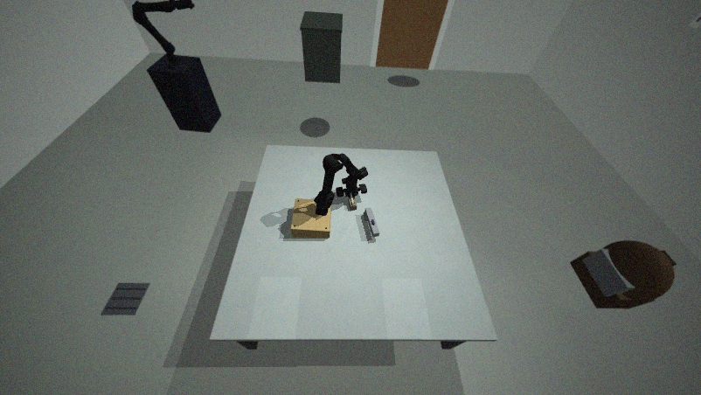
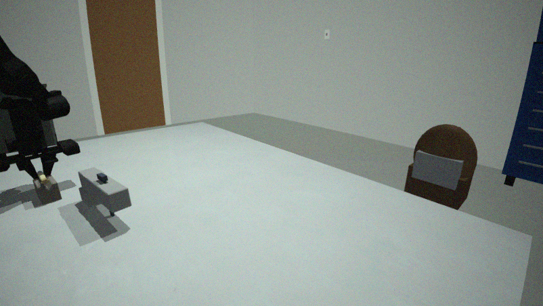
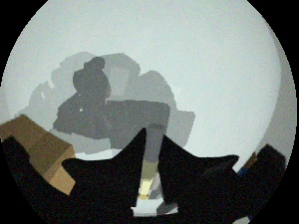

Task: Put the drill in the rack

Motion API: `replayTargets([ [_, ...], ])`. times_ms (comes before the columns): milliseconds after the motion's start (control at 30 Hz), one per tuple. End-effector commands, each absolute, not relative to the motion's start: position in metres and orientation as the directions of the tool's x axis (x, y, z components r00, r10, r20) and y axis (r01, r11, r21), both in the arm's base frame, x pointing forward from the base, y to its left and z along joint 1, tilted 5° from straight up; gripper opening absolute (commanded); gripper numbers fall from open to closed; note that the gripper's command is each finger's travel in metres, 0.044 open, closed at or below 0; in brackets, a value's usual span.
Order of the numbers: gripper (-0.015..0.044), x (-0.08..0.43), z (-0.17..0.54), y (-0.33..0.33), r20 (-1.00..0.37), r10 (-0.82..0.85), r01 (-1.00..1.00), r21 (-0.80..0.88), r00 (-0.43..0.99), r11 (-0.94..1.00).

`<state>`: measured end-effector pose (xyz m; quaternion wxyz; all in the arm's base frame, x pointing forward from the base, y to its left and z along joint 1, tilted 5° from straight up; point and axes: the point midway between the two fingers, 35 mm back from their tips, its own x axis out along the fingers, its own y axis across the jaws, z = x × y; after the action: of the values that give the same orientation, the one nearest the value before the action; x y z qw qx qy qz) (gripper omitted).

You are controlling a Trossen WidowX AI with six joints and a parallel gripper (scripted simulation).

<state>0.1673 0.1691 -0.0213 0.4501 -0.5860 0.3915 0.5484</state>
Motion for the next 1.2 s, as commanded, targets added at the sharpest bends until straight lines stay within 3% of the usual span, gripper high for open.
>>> replayTargets([
  [0, 0.0, 0.1712, -0.0238, 0.1624, -0.995, 0.011, -0.954, -0.101, 0.102, -0.283],
  [1133, 0.0, 0.1712, -0.0238, 0.1624, -0.995, 0.011, -0.954, -0.101, 0.102, -0.283],
  [1167, 0.0026, 0.1674, -0.0212, 0.1691, -0.995, 0.035, -0.953, -0.098, 0.092, -0.288],
])
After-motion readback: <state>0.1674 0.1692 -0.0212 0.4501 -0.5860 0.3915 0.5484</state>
